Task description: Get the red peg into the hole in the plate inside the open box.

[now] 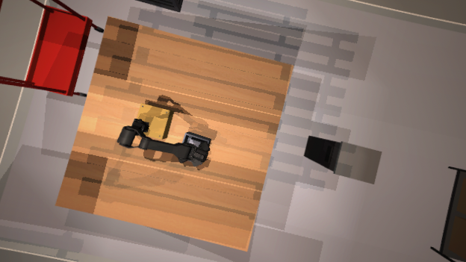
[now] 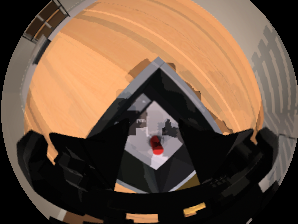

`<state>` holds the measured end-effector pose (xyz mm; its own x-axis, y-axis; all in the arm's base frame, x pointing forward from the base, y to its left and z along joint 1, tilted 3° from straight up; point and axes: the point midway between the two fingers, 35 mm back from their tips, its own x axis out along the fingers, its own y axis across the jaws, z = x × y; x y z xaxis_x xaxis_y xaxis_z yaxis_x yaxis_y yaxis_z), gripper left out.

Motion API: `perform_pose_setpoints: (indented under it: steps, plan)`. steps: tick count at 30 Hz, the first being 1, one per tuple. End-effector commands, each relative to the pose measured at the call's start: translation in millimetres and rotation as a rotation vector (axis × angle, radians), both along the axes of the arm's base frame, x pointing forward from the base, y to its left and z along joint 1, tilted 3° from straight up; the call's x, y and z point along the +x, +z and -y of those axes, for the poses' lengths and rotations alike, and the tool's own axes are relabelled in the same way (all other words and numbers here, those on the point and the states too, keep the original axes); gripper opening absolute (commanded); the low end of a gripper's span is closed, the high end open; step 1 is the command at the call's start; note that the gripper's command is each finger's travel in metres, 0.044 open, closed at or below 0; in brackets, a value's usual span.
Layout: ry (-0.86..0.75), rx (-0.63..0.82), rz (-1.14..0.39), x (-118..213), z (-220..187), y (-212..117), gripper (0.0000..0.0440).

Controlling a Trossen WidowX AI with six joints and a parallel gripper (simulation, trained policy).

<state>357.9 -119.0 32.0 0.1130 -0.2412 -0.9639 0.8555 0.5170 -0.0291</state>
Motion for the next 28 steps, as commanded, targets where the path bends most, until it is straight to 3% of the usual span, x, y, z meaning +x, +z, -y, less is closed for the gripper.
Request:
perform_pose_setpoints:
  steps: [1,5,14,28]
  plan:
    - [0.011,-0.019,0.010,11,10,2,0.0366]
    - [0.015,-0.043,0.043,24,21,6,0.0440]
    - [-0.006,-0.115,0.135,47,52,24,0.0440]
    - [-0.006,-0.117,0.137,47,53,24,0.0440]
